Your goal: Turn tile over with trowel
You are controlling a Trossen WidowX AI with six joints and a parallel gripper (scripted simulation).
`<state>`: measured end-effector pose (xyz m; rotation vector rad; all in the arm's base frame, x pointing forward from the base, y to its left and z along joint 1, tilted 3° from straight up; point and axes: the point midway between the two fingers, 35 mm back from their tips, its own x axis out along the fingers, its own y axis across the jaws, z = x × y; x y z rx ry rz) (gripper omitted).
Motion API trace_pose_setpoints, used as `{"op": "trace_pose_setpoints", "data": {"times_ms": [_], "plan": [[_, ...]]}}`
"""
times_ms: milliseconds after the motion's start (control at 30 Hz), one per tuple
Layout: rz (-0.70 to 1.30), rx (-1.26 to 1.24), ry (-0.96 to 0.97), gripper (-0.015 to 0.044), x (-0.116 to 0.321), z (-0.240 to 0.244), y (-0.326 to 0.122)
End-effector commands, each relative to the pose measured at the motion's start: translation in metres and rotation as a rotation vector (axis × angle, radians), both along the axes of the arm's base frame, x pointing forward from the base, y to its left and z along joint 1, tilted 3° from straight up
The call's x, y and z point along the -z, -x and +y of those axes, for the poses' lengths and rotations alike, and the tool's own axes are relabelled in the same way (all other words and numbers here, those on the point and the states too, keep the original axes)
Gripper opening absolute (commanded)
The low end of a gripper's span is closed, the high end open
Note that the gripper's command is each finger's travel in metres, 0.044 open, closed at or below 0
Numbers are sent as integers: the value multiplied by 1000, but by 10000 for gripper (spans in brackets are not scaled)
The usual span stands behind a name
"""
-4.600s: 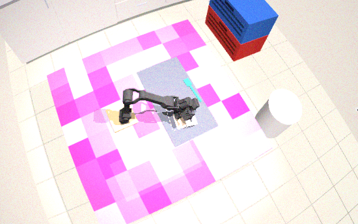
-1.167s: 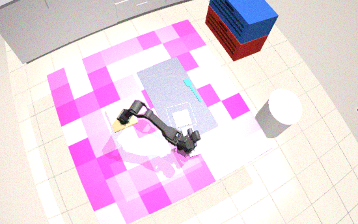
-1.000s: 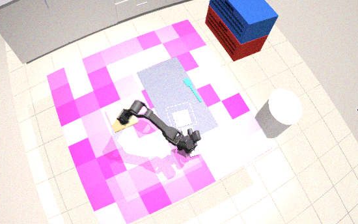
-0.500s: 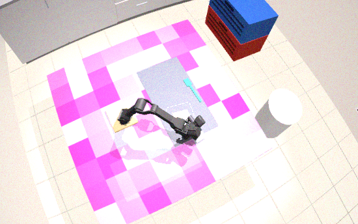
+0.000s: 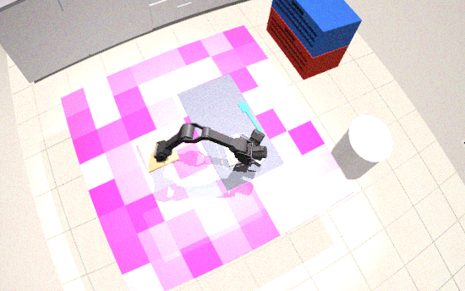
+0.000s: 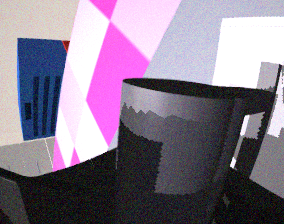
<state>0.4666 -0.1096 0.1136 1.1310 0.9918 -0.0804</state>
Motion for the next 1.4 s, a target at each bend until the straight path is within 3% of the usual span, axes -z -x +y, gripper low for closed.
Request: {"op": "trace_pose_setpoints", "data": {"times_ms": [0,667,1367], "plan": [[-5,-105,9,0,0,28,-6],[20,-620,47,0,5,168,0],[32,-1145,39,0,3,305,53]]}}
